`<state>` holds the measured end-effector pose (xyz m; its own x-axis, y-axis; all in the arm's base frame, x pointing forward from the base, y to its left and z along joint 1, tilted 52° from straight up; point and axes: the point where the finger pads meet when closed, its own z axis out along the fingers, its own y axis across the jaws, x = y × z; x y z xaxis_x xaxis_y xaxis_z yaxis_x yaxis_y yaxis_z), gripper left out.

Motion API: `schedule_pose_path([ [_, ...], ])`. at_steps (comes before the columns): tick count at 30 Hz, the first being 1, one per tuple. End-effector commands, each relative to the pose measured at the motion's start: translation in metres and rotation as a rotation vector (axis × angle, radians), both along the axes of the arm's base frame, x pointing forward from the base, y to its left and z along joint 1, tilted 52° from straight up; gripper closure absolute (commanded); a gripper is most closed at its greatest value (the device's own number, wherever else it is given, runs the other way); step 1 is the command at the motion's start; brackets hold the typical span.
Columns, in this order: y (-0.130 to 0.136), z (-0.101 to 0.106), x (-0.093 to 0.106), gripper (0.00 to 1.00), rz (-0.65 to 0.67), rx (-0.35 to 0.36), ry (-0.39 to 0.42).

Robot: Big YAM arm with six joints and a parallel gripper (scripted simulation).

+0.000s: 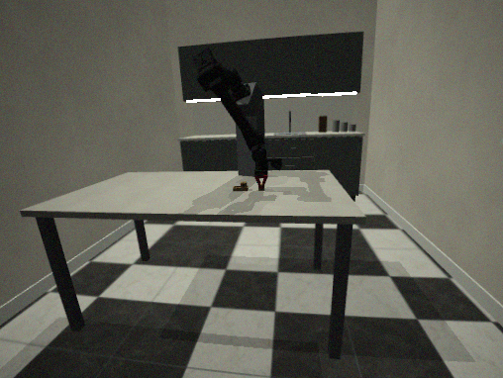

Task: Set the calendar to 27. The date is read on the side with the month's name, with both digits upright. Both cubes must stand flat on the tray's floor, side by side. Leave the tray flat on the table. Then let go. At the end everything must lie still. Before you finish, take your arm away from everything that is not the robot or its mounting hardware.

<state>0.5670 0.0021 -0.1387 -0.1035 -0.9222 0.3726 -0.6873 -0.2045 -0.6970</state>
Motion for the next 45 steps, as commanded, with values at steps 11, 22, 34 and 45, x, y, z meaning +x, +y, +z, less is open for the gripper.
schedule_pose_path([
  [11, -0.004, -0.011, -0.01, 0.73, 0.004, -0.006, 0.026],
  [22, -0.004, -0.011, -0.01, 0.73, 0.004, -0.006, 0.026],
  [34, -0.004, -0.011, -0.01, 0.73, 0.004, -0.006, 0.026],
  [45, 0.018, 0.016, -0.036, 0.73, 0.016, 0.002, 0.025],
])
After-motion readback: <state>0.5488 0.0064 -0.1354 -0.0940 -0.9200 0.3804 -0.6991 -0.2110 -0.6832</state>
